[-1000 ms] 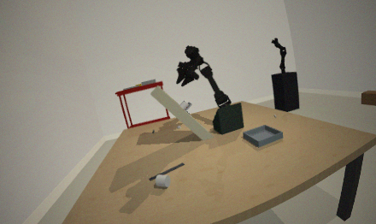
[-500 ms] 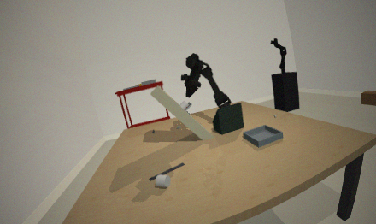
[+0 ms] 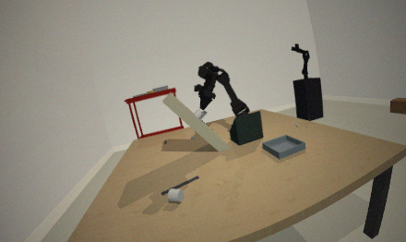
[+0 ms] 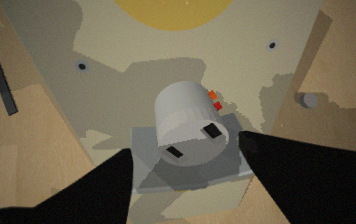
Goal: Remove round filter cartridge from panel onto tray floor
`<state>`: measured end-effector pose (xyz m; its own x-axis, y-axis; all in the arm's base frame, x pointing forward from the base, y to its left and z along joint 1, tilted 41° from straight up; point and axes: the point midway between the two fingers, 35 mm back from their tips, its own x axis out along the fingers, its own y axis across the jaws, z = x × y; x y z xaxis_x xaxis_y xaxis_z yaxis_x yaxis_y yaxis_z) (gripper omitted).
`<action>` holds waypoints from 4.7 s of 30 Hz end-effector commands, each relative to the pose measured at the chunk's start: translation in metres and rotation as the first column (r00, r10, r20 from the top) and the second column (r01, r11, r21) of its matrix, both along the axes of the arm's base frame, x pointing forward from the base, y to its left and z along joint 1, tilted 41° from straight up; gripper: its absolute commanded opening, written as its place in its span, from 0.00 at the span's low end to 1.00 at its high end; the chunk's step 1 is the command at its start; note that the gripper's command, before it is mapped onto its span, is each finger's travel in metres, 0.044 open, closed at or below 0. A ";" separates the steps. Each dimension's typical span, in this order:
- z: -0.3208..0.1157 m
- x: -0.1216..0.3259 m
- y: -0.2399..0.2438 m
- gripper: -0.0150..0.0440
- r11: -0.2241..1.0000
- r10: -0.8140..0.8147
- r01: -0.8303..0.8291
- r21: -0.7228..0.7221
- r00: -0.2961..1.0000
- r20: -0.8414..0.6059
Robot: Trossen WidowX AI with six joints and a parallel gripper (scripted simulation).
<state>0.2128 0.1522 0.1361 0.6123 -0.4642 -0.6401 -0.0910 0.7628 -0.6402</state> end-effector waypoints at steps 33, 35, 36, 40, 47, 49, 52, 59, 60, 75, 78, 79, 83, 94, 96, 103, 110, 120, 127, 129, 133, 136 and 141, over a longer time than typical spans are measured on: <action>-0.013 0.013 -0.011 0.52 1.000 -0.001 0.001 -0.002 1.000 0.003; -0.013 0.013 -0.011 0.43 1.000 -0.001 0.001 -0.002 1.000 0.003; -0.013 0.014 -0.011 0.39 1.000 -0.001 0.001 -0.002 1.000 0.003; -0.005 0.019 -0.004 0.25 1.000 0.000 0.000 -0.005 1.000 0.005; 0.008 0.021 0.008 0.25 1.000 0.007 -0.007 -0.003 1.000 0.006; 0.015 0.014 0.015 0.25 1.000 0.015 -0.015 0.004 1.000 0.007; 0.026 0.005 0.024 0.25 1.000 0.027 -0.027 0.014 1.000 0.008; 0.052 -0.020 0.042 0.25 0.998 0.052 -0.053 0.033 0.999 0.013; 0.056 -0.024 0.044 0.25 0.998 0.056 -0.056 0.036 0.998 0.014; 0.026 -0.026 0.083 0.25 0.999 0.028 -0.028 0.017 1.000 0.007; 0.016 -0.026 0.092 0.25 1.000 0.020 -0.020 0.011 1.000 0.005; 0.013 -0.026 0.095 0.25 1.000 0.017 -0.017 0.009 1.000 0.005; -0.002 -0.027 0.106 0.25 1.000 0.005 -0.005 0.000 1.000 0.004; -0.040 -0.056 0.124 0.25 0.978 0.192 -0.204 -0.035 0.956 -0.220; -0.051 -0.065 0.130 0.25 0.965 0.243 -0.262 -0.033 0.930 -0.276; -0.086 -0.098 0.150 0.25 0.883 0.422 -0.469 0.008 0.787 -0.450; -0.119 -0.134 0.168 0.25 0.744 0.581 -0.661 0.096 0.570 -0.580; -0.134 -0.153 0.175 0.25 0.653 0.646 -0.741 0.153 0.440 -0.623; -0.153 -0.173 0.171 0.25 0.597 0.676 -0.778 0.195 0.357 -0.644; -0.162 -0.183 0.168 0.25 0.568 0.688 -0.794 0.216 0.314 -0.654; -0.184 -0.207 0.159 0.25 0.514 0.701 -0.818 0.257 0.228 -0.676; -0.199 -0.224 0.149 0.25 0.475 0.704 -0.832 0.287 0.164 -0.691; -0.223 -0.251 0.130 0.25 0.410 0.700 -0.847 0.338 0.056 -0.712</action>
<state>-0.0211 0.2941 -0.0724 0.1271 -0.1332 -0.9829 -0.9907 -0.0649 -0.1193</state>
